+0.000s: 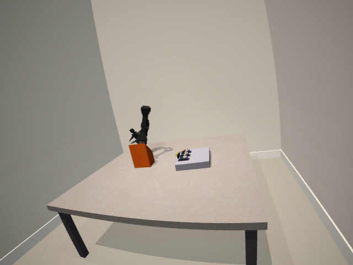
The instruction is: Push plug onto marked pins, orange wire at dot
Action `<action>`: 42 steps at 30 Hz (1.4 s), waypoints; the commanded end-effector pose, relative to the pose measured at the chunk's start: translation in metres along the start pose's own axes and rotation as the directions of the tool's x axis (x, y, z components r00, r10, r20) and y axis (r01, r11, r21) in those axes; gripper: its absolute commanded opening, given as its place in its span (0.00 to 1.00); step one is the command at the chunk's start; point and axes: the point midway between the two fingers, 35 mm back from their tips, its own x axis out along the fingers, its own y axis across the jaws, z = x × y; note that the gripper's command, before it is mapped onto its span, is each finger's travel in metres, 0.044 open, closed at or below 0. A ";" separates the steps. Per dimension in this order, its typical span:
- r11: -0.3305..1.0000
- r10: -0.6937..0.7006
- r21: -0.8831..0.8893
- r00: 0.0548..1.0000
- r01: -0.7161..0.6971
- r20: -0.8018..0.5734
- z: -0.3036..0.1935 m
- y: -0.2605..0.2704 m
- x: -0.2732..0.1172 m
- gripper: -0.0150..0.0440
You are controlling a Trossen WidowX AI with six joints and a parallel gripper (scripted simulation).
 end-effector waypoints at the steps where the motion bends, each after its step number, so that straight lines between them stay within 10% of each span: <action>1: 0.998 -0.054 0.032 0.997 0.053 0.052 0.006 -0.013 -0.005 0.45; 42: 0.817 -0.548 0.395 0.779 0.421 0.303 0.020 -0.124 -0.086 0.45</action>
